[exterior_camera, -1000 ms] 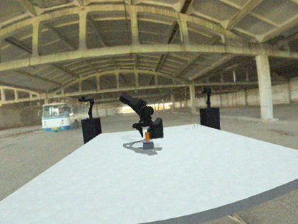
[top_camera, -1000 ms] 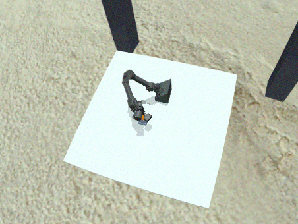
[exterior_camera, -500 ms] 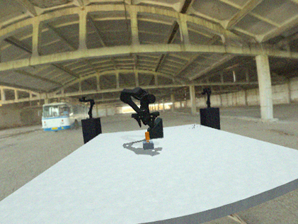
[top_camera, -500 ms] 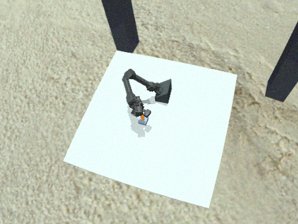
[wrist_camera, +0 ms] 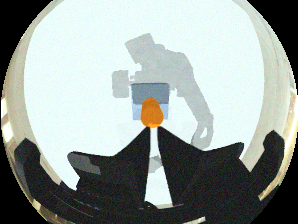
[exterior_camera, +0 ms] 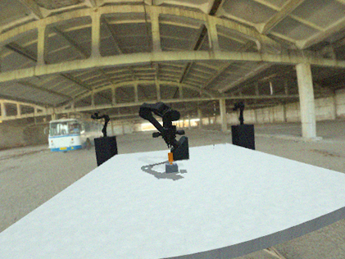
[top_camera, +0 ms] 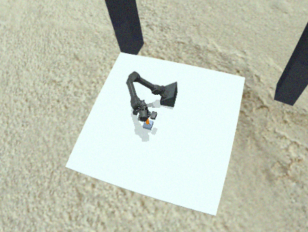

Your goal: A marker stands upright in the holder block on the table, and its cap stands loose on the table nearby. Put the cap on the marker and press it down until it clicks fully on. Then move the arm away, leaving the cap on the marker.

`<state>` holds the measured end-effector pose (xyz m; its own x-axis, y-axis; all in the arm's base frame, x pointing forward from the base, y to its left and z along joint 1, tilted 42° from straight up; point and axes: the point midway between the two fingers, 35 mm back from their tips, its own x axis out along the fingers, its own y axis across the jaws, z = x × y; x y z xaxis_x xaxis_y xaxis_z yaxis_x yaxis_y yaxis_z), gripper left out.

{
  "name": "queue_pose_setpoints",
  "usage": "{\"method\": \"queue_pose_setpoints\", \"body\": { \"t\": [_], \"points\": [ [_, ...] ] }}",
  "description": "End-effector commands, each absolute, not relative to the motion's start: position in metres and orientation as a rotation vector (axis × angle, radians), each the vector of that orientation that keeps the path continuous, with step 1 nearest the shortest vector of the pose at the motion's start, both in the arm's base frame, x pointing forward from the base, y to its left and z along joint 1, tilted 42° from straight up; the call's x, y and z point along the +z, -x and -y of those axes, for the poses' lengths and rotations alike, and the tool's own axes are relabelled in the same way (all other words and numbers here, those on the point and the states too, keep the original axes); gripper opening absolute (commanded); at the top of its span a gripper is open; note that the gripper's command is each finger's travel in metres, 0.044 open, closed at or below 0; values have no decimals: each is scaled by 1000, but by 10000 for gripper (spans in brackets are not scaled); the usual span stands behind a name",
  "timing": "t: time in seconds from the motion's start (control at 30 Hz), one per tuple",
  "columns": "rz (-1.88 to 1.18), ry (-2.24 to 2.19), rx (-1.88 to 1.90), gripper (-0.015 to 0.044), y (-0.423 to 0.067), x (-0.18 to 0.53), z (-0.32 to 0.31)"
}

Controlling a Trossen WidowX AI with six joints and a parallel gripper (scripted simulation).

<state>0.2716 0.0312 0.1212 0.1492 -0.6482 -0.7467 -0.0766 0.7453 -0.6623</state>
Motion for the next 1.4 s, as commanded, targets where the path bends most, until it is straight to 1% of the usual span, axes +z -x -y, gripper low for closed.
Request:
{"method": "queue_pose_setpoints", "body": {
  "t": [0.0,1.1,1.37],
  "points": [
    [-1379,657,-453,0,-272,121,-31],
    [-1378,658,-454,0,-279,91,-5],
    [-1368,651,-449,0,-280,96,-11]
  ]
}}
